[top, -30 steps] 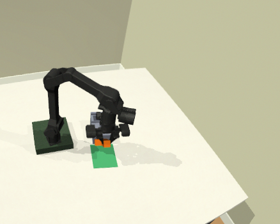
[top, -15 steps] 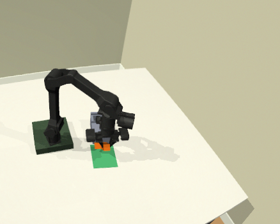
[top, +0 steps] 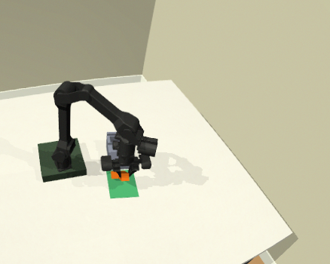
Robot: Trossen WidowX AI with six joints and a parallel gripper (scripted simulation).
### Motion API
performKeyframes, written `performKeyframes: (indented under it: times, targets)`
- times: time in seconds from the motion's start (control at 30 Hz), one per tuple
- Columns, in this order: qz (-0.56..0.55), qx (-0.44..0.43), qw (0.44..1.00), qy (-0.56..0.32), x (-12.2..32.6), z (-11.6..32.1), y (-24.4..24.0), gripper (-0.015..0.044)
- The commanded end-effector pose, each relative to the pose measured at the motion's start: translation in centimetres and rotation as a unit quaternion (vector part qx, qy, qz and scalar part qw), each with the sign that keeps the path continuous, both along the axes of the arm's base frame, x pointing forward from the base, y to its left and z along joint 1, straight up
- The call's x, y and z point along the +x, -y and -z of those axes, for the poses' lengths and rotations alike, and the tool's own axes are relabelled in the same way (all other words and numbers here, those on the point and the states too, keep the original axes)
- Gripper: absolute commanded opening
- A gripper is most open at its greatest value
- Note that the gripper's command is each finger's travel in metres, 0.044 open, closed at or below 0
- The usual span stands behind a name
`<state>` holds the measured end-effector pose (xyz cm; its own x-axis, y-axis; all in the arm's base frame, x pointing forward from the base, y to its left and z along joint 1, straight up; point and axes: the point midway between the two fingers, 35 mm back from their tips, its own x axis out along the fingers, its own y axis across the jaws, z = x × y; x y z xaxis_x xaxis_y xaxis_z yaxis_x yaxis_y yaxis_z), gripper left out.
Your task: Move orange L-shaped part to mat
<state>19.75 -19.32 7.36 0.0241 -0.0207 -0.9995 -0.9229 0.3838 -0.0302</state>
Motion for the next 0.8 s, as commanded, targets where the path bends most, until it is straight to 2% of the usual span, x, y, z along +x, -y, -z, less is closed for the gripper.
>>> performKeyframes:
  times: [0.0,0.57,0.77]
  targets:
    - [-0.001,0.002,1.0,-0.001,-0.07,0.21,-0.1,0.0]
    - [0.0,0.001,1.0,-0.001,-0.08,0.19,-0.08,0.0]
    - [0.0,0.001,1.0,-0.001,-0.08,0.19,-0.08,0.0158]
